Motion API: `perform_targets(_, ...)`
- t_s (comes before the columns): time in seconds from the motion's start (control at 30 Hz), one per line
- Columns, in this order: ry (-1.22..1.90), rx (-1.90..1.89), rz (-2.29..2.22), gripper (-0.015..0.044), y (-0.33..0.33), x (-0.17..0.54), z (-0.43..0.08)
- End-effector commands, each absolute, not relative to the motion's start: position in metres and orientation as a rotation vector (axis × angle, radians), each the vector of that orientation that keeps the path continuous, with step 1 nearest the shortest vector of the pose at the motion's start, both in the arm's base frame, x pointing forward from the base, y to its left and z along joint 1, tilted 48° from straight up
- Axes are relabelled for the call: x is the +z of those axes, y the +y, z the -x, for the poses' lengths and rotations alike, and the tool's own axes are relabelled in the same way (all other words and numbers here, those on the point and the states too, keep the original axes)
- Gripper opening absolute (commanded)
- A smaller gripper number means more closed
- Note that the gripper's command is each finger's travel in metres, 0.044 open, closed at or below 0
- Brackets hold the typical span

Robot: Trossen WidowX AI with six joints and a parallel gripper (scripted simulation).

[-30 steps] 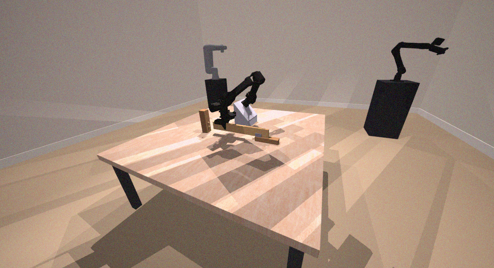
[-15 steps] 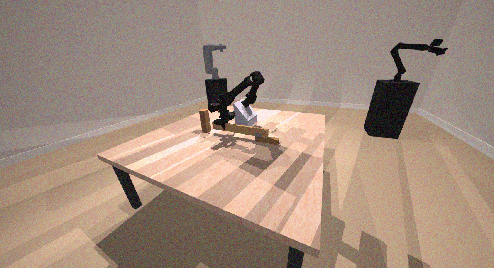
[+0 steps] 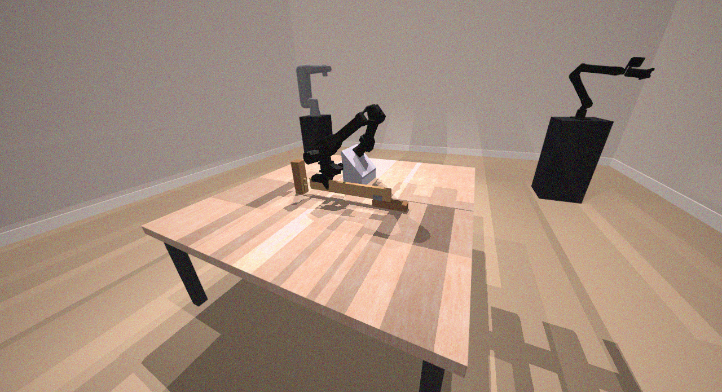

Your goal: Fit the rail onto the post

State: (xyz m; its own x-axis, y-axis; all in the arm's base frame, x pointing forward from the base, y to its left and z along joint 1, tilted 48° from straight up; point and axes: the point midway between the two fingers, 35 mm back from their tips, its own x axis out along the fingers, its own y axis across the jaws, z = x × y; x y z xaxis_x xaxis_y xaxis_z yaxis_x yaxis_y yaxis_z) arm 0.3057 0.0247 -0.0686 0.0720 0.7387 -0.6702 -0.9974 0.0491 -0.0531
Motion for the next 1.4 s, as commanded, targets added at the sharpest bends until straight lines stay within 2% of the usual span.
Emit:
perform_targets(0.0,0.546,1.419,0.601,0.0,0.0202,-0.069,-0.3077)
perform_targets(1.37,0.546,1.419,0.602,0.0,0.0116,-0.0783,-0.3076)
